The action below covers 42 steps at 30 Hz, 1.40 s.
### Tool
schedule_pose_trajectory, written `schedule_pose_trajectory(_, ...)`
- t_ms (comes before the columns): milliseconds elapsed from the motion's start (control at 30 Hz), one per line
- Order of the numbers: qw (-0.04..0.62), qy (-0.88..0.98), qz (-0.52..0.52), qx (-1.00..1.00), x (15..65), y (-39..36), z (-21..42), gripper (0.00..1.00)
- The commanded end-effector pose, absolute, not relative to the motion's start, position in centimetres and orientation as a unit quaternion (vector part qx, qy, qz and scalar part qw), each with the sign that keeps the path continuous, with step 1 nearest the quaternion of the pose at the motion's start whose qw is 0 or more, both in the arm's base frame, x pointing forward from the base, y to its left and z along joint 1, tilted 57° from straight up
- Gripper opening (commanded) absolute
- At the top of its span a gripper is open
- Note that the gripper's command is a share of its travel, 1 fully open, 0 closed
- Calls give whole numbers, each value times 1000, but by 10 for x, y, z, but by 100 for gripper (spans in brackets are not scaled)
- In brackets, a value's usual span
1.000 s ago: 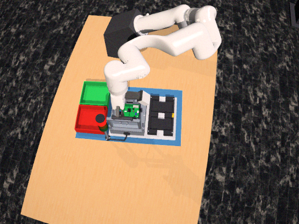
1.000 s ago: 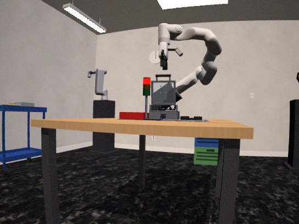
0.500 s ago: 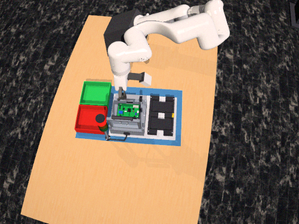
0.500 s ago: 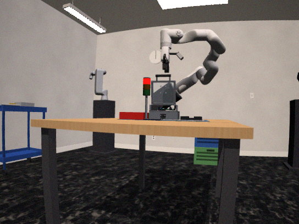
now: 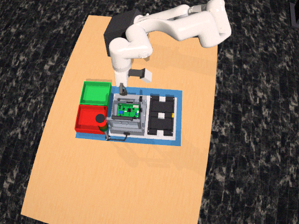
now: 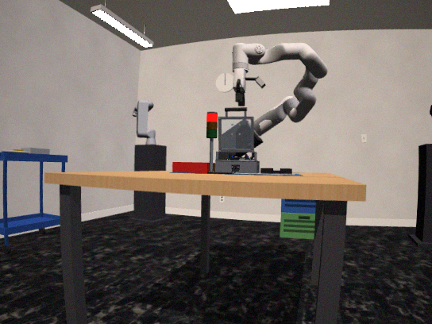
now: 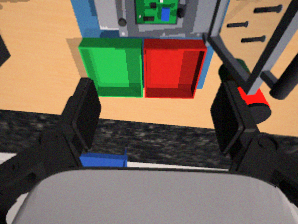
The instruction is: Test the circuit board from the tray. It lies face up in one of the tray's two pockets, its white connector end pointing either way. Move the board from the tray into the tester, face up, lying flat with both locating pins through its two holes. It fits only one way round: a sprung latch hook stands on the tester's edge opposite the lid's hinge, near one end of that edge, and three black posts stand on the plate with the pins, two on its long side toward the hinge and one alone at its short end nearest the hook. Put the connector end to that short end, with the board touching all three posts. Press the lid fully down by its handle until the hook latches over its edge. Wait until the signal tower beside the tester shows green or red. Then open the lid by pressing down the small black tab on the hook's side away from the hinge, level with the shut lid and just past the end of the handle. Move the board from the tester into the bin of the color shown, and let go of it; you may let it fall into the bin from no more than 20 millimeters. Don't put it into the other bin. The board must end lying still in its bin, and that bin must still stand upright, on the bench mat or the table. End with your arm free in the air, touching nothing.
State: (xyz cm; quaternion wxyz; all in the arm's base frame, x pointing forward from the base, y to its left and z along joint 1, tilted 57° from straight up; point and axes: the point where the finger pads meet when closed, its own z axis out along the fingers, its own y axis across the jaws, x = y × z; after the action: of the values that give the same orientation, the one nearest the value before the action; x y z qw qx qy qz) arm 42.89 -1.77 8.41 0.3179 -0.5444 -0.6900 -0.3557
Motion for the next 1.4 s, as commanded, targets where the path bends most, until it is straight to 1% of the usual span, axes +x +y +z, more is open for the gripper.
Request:
schedule_pose_trajectory(0, 316, -690, -356, -545, 429, -17, 84, 100)
schedule_pose_trajectory(567, 316, -690, -356, -545, 426, 40, 46, 100)
schedule_pose_trajectory(1067, 316, -690, -356, -545, 421, 120, -6, 100)
schedule_pose_trajectory(1367, 316, -690, -356, -545, 420, 140, -19, 100)
